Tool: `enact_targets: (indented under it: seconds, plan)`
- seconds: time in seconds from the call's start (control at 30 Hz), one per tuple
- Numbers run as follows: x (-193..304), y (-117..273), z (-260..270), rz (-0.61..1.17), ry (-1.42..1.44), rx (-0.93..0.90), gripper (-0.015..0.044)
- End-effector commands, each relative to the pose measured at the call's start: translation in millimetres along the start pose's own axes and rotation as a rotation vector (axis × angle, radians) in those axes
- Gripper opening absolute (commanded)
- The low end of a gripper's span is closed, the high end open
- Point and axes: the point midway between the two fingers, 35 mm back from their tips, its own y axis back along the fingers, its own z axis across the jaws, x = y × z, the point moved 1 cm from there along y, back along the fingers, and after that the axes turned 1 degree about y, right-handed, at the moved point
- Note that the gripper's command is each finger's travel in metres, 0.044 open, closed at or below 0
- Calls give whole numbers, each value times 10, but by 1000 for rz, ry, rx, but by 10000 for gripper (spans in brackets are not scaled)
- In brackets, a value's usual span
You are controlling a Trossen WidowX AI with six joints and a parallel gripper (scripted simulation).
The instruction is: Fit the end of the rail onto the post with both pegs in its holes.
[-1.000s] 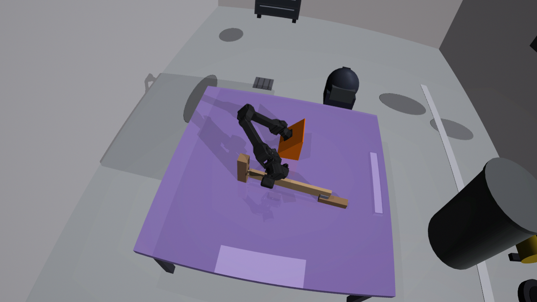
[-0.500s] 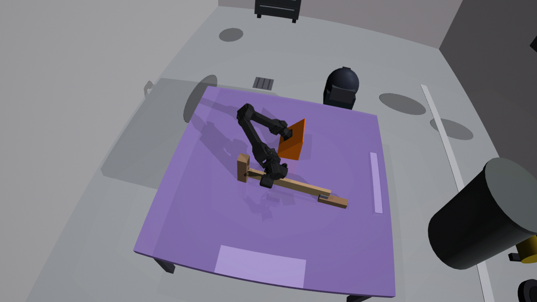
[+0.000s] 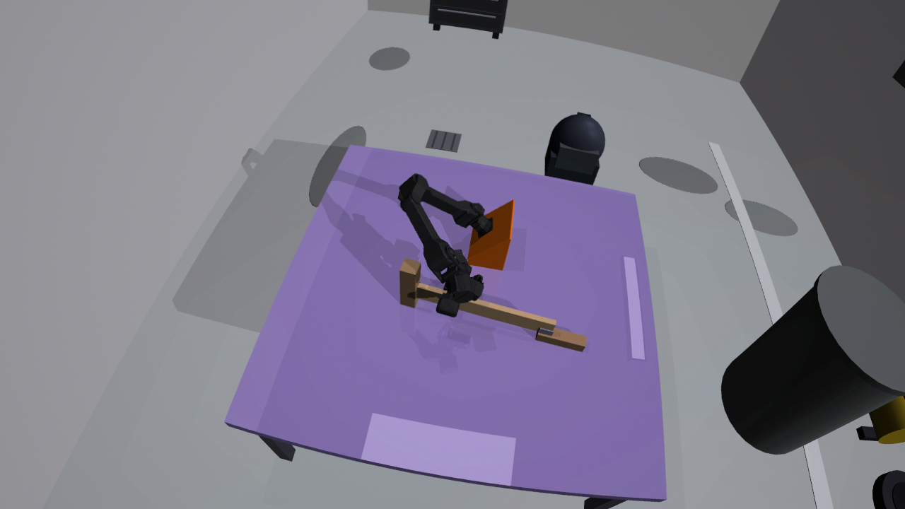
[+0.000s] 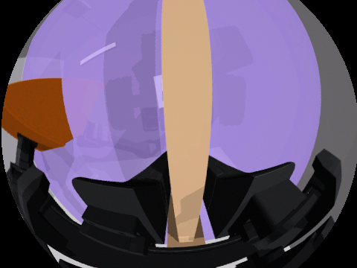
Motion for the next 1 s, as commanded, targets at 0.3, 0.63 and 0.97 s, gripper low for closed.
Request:
enact_targets:
  seconds: [0.3,0.63,0.97]
  plan:
    - [9,0,0,0,0,0,184]
    - [9,0,0,0,0,0,440]
    - [-295,300,0,-1,5,3,440]
